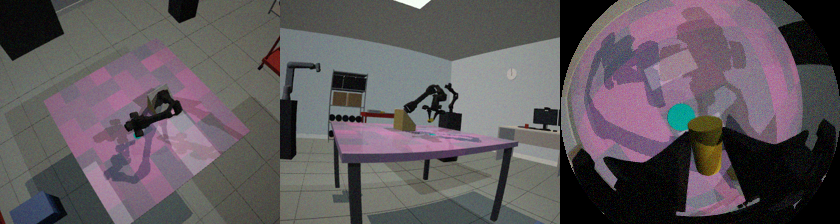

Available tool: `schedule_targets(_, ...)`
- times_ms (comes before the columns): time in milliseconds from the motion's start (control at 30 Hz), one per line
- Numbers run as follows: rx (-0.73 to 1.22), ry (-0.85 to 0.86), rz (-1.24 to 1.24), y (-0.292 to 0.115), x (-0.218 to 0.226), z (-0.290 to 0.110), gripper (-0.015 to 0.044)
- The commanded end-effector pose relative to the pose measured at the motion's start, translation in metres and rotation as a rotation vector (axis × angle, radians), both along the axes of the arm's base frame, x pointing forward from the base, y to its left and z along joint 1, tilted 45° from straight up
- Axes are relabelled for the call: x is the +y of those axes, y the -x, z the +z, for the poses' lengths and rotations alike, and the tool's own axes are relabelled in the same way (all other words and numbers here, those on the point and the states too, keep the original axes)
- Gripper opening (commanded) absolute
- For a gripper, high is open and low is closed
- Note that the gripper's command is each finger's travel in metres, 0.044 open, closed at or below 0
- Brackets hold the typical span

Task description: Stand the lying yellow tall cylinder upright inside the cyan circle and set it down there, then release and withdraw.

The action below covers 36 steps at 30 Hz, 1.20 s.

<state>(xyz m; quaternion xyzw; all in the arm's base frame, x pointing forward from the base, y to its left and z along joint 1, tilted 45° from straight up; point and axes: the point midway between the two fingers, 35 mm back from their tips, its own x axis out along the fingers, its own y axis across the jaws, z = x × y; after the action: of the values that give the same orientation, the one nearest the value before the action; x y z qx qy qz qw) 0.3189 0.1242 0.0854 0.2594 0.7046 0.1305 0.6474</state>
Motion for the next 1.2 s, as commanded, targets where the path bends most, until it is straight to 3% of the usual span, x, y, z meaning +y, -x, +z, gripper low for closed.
schedule_targets(0,-0.016,0.026,-0.004,0.001,0.0,-0.003,0.0105)
schedule_targets(1167,-0.171,0.194,-0.052,-0.001,0.005,-0.02,0.0105)
